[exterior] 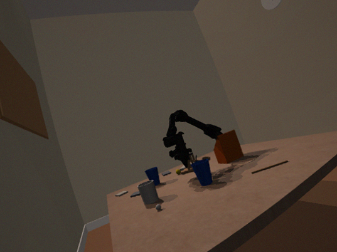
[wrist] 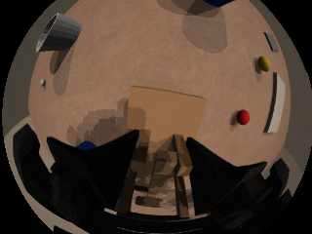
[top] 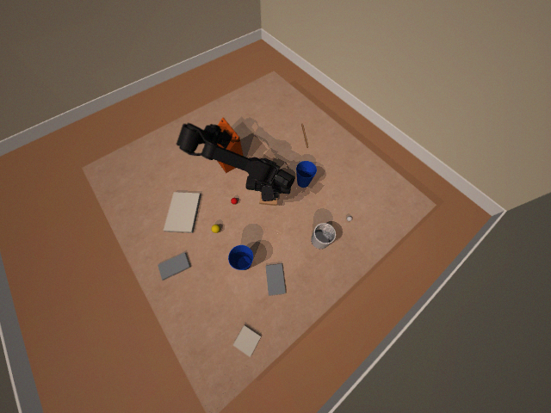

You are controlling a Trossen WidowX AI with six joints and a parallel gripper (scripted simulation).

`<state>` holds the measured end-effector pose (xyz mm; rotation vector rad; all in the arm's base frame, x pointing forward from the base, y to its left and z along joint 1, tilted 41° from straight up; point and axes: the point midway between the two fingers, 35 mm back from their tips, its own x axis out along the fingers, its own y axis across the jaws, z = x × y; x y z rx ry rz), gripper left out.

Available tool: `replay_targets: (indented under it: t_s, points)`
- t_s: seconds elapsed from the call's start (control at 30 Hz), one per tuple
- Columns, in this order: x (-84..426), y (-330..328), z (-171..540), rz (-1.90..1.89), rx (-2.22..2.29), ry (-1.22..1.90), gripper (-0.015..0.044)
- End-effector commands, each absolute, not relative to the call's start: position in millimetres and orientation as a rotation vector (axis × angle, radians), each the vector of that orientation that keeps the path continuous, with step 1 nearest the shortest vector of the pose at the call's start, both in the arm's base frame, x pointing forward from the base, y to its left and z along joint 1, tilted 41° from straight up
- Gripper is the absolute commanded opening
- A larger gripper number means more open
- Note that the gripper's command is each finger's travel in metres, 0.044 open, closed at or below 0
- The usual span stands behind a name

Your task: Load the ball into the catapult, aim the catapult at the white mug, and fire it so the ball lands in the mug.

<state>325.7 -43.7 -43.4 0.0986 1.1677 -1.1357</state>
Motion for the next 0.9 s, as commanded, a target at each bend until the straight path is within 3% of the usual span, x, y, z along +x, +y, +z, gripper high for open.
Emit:
replay_targets:
  t_s: [0.0,0.87]
  points:
    - [326,-42,-43,-1.067,0.022,1.231,0.0]
    - [338,-28,-59,-0.538,-0.568,1.572,0.0]
